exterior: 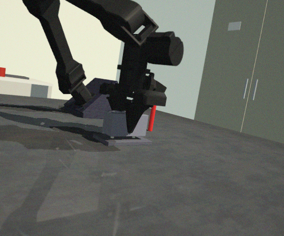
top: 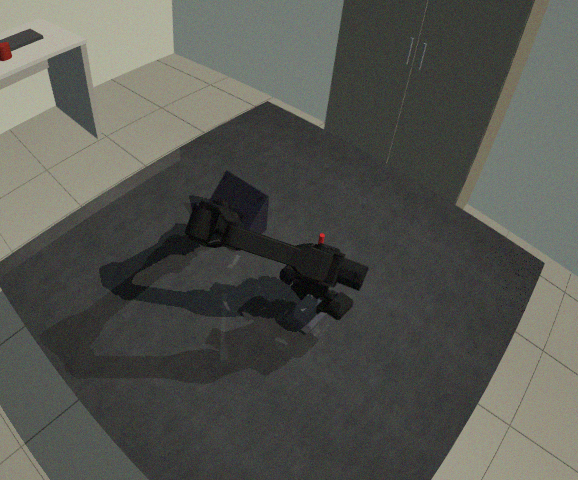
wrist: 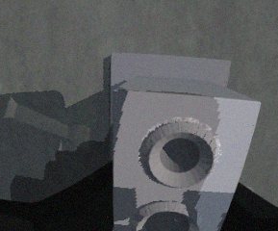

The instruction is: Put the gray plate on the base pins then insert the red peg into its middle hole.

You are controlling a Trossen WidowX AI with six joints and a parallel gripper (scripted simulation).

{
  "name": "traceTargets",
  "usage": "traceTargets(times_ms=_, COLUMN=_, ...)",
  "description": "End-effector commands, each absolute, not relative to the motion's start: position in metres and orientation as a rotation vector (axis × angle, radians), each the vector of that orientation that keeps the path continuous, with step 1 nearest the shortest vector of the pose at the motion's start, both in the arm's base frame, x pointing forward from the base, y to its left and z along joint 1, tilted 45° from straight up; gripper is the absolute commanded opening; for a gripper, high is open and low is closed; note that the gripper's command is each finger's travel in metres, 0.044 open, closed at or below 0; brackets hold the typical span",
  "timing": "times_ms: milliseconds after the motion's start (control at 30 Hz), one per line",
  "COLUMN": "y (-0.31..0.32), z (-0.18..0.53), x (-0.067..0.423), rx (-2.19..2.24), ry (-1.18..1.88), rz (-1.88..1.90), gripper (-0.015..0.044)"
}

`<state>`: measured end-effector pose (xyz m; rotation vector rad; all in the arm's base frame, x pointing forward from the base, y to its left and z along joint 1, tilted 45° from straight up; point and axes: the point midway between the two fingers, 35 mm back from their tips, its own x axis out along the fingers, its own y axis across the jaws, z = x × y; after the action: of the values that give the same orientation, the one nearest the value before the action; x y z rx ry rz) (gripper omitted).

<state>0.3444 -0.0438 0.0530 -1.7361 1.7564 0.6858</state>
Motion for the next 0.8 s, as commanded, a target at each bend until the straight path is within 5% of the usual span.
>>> traceTargets(times_ms=0, y=-0.044, z=0.053, x=0.344, rx=-1.734, ry=1.758, rz=0.685, gripper=0.0210)
traceTargets(times_ms=300, y=-0.044, z=0.053, x=0.344, rx=-1.734, ry=1.758, rz=0.685, gripper=0.0440)
traceTargets(times_ms=767, y=0.041, z=0.134, x=0.348, rx=-1.815, ry=1.744, rz=0.768, gripper=0.0440)
